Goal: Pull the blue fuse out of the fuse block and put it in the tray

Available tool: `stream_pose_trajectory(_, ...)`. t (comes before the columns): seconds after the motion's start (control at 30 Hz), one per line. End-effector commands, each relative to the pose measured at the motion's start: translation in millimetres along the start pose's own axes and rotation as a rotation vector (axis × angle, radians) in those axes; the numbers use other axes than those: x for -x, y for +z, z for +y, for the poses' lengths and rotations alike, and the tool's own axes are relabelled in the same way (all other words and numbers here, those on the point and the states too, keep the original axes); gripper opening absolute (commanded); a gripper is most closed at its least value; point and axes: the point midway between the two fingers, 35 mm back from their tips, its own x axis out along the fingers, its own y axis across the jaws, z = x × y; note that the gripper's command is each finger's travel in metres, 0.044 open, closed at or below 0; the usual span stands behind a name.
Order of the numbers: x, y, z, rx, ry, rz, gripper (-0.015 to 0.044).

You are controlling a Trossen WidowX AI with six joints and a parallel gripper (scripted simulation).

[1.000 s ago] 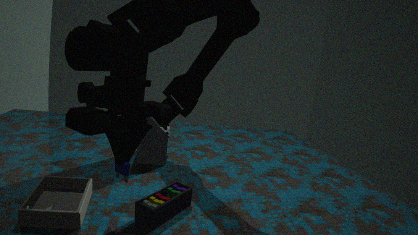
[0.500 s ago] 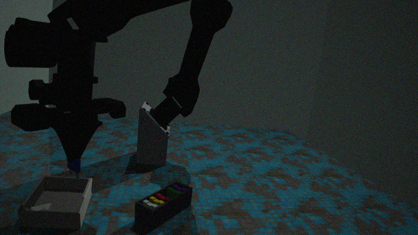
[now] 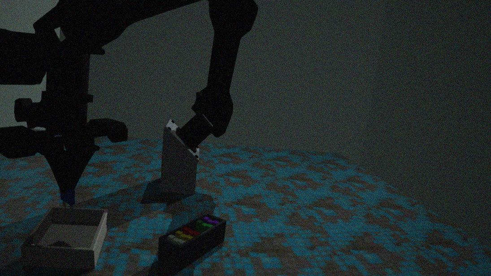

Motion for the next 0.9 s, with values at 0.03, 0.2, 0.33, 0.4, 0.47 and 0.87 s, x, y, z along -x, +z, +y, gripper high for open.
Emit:
stream_pose_trajectory(0.03, -10, 2, -1, -0.006, -0.005, 0.002, 0.0000)
stream_pose_trajectory(0.2, -18, 1, -1, -0.006, -0.005, 0.003, 0.0000)
stream_pose_trajectory(0.33, -24, 1, -1, -0.006, -0.005, 0.003, 0.0000)
stream_pose_trajectory(0.4, -28, 1, -1, -0.006, -0.005, 0.003, 0.0000)
stream_pose_trajectory(0.47, -31, 1, -1, -0.006, -0.006, 0.003, 0.0000)
stream_pose_trajectory(0.87, -31, 0, -1, 0.003, -0.004, -0.001, 0.0184)
